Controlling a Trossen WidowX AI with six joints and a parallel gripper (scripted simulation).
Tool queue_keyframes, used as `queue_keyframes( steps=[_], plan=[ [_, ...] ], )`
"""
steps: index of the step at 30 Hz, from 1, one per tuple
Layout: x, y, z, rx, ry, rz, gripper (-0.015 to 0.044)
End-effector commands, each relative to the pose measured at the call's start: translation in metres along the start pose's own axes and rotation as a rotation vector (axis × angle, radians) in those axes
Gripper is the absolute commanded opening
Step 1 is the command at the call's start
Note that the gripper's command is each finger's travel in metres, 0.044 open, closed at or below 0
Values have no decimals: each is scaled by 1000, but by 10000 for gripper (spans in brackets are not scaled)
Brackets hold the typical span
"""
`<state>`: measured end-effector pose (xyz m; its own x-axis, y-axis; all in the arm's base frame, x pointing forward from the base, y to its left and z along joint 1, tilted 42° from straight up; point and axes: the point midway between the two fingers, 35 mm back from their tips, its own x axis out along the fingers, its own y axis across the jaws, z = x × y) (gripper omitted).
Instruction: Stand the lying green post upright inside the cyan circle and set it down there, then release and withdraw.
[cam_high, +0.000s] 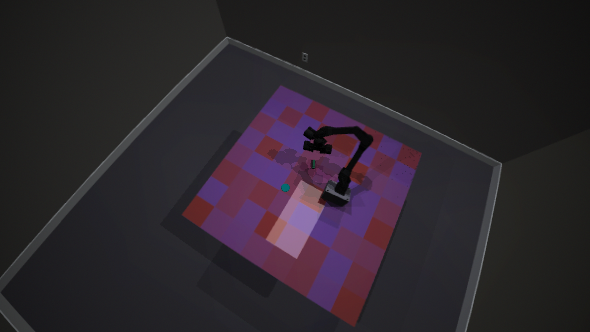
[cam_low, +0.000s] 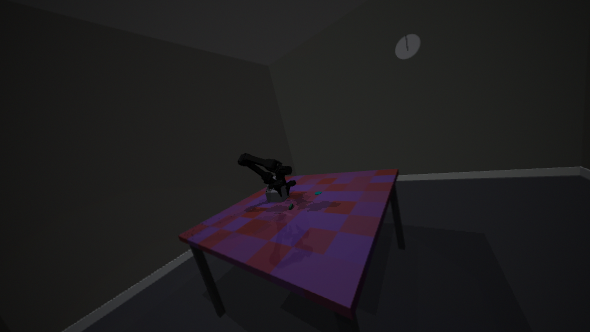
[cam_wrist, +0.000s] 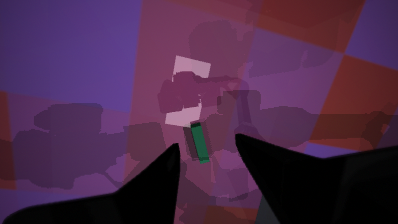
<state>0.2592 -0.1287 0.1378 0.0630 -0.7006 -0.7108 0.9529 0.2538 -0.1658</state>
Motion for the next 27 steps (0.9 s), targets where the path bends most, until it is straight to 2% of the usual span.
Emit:
queue_keyframes(
  steps=[1, 7, 13, 15, 24, 27],
  plan=[
    [-16, 2, -29, -104, 46, 29, 233],
    [-6, 4, -30, -103, 49, 30, 233],
    [81, 9, -33, -103, 48, 30, 233],
    [99, 5, -34, -104, 42, 28, 233],
    [102, 4, -34, -104, 41, 28, 233],
    [102, 4, -34, -104, 41, 28, 154]
  ],
)
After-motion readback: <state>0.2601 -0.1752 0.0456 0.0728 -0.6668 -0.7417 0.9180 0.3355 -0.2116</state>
